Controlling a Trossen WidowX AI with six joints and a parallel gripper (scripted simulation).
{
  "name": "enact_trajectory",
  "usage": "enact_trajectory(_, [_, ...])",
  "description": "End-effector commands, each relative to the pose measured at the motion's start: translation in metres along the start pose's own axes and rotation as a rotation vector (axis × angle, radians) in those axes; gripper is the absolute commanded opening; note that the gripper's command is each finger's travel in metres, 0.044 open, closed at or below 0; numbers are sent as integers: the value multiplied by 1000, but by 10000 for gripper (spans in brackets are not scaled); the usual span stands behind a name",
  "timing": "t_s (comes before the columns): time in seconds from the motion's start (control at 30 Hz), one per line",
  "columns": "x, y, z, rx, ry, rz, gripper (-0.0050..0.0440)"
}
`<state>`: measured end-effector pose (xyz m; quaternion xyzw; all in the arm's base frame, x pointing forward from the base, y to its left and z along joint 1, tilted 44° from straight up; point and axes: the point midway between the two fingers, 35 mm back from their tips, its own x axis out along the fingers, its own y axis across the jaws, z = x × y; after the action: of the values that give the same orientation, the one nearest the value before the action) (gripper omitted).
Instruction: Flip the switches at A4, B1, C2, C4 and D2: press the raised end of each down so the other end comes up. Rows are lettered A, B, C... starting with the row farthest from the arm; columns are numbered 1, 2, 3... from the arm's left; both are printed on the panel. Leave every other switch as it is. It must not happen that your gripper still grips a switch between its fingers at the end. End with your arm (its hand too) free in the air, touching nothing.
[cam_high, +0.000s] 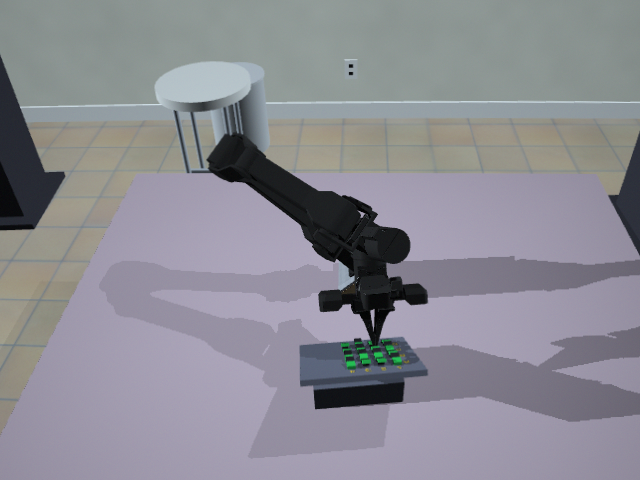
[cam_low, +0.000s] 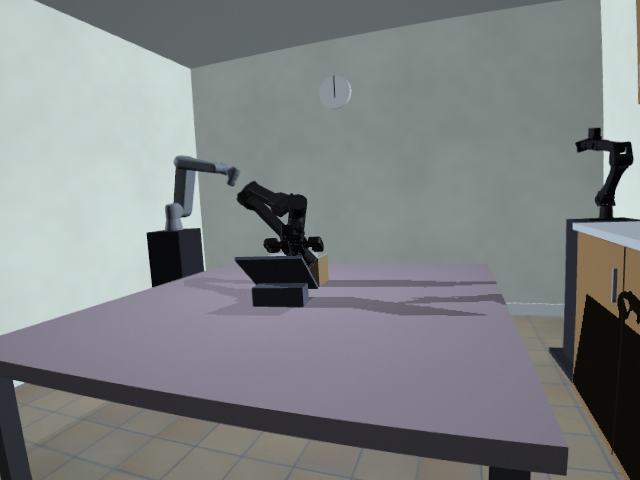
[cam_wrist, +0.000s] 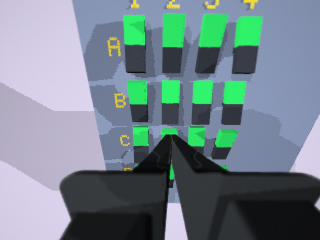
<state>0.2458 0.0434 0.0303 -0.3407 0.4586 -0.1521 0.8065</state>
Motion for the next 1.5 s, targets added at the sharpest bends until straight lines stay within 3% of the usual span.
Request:
enact_trajectory(0.0, [1,1,-1,-4,4,3,0])
enact_trajectory(1.47, [5,1,-1,-4,4,3,0])
